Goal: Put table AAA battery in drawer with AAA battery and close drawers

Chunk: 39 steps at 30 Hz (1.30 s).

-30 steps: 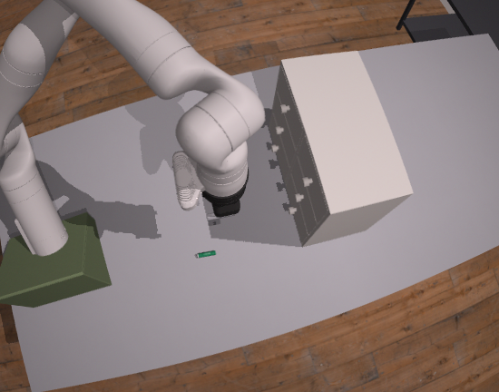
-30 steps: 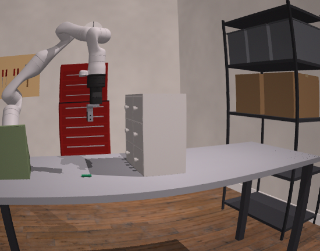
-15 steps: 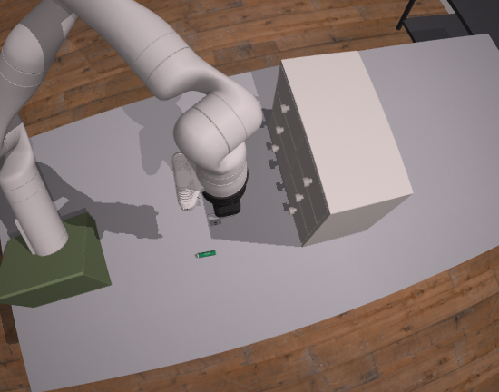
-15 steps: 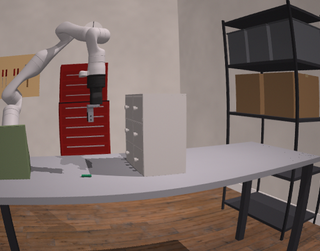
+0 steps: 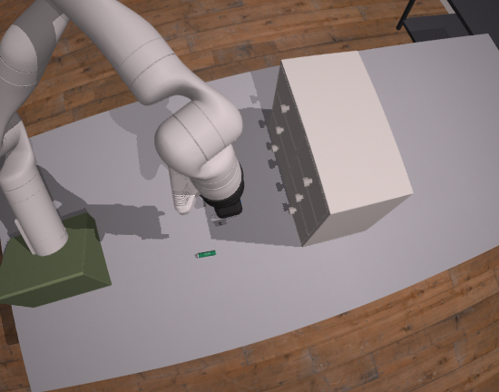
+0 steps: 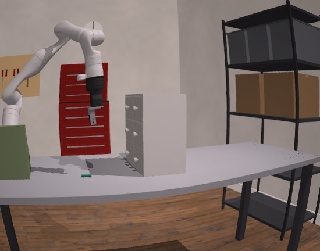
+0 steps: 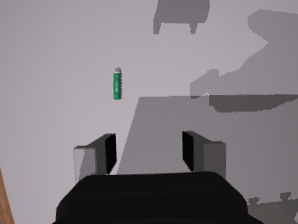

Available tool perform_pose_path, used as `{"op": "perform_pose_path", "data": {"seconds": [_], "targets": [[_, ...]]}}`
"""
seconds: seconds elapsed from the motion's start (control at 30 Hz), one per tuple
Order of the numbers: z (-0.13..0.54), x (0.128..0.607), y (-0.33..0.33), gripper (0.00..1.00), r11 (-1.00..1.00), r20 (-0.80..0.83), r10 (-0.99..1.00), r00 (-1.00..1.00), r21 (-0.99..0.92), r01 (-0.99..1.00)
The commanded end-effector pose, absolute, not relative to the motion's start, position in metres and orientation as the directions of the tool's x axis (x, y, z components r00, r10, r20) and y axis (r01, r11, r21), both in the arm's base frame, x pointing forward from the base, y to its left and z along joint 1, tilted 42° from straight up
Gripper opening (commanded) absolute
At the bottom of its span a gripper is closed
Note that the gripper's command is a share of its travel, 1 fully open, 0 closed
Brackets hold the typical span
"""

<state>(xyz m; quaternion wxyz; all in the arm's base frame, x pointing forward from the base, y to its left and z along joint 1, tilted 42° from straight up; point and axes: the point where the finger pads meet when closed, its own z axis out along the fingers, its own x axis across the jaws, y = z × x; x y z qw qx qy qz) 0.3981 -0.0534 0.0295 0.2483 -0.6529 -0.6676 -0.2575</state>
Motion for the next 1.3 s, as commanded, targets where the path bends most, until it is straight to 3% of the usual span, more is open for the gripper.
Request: {"op": "perform_pose_path", "data": {"seconds": [0.0, 1.27], "targets": [[0.029, 0.397, -0.053, 1.0, -0.009, 0.669, 0.743, -0.018, 0.037, 0.999], [-0.009, 0.426, -0.019, 1.0, -0.329, 0.668, 0.744, -0.018, 0.389, 0.861]]}}
